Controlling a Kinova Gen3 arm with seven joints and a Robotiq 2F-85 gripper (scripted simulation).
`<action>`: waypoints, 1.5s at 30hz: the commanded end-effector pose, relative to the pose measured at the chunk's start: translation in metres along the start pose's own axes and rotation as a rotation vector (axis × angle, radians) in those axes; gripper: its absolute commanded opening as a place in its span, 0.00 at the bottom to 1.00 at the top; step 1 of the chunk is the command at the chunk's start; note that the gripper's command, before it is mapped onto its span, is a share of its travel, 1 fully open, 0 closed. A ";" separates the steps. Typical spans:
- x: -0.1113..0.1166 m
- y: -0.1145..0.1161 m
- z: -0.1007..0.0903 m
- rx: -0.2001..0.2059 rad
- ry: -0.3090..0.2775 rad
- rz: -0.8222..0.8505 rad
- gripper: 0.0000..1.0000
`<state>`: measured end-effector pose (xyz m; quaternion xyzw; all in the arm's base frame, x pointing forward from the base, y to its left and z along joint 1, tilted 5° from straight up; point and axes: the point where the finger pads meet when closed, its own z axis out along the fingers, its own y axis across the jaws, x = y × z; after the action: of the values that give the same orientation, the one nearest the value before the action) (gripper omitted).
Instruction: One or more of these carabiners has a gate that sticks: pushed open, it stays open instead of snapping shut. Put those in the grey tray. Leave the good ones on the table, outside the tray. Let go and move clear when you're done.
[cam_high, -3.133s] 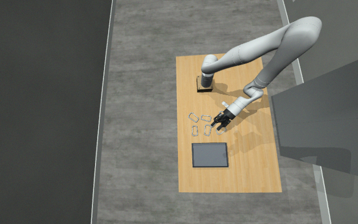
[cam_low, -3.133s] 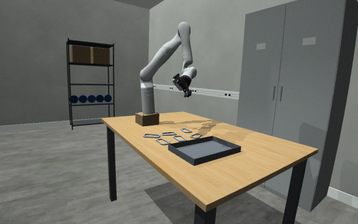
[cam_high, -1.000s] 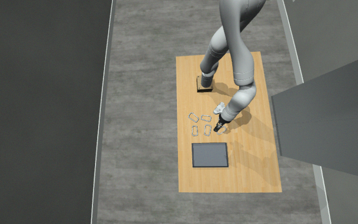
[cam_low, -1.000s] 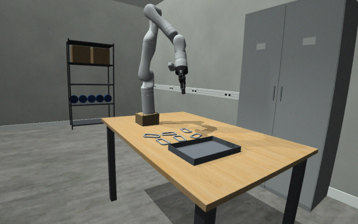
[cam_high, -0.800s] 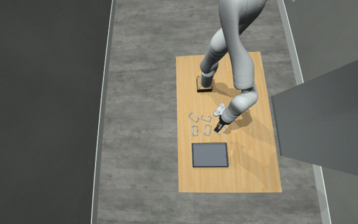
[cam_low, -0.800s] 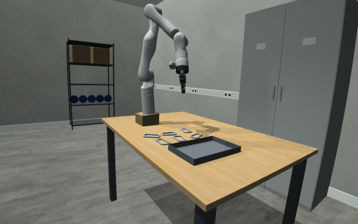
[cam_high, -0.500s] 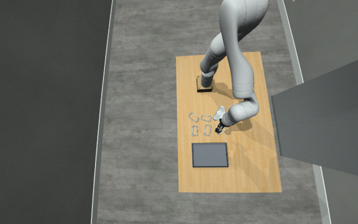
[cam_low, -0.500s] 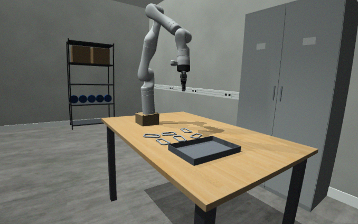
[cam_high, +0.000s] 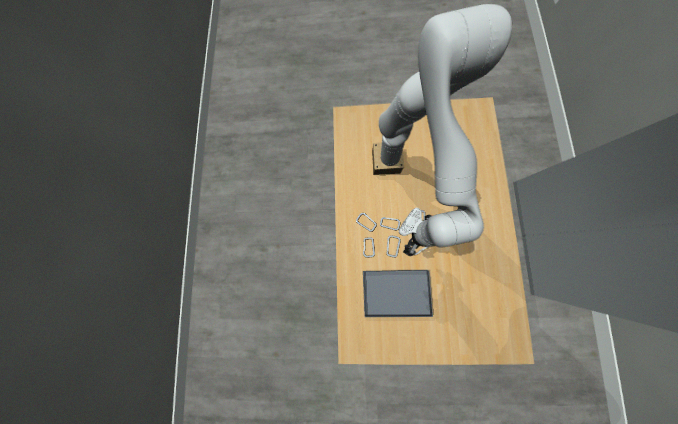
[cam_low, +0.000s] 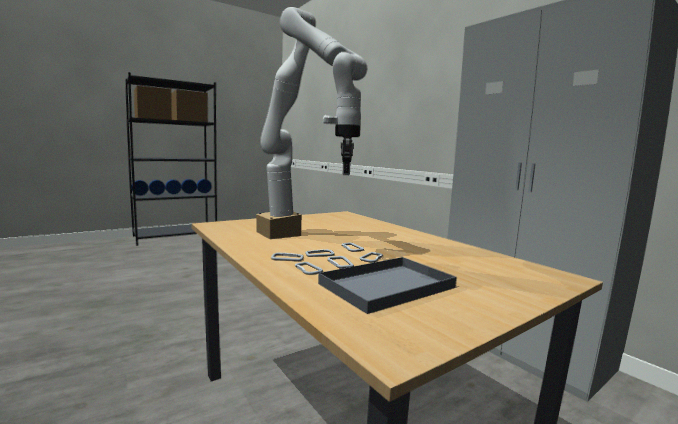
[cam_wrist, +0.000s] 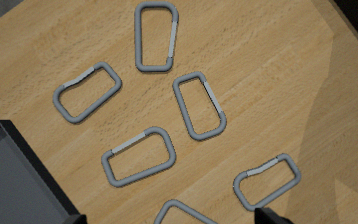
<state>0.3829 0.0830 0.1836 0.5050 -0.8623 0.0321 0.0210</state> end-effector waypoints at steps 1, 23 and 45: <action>0.041 -0.002 0.034 -0.001 -0.001 0.003 1.00; 0.084 -0.005 0.073 0.000 -0.002 -0.002 1.00; 0.126 -0.009 0.111 0.000 0.000 -0.001 1.00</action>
<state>0.3291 -0.0367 0.0827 0.5085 -0.8602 0.0325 0.0192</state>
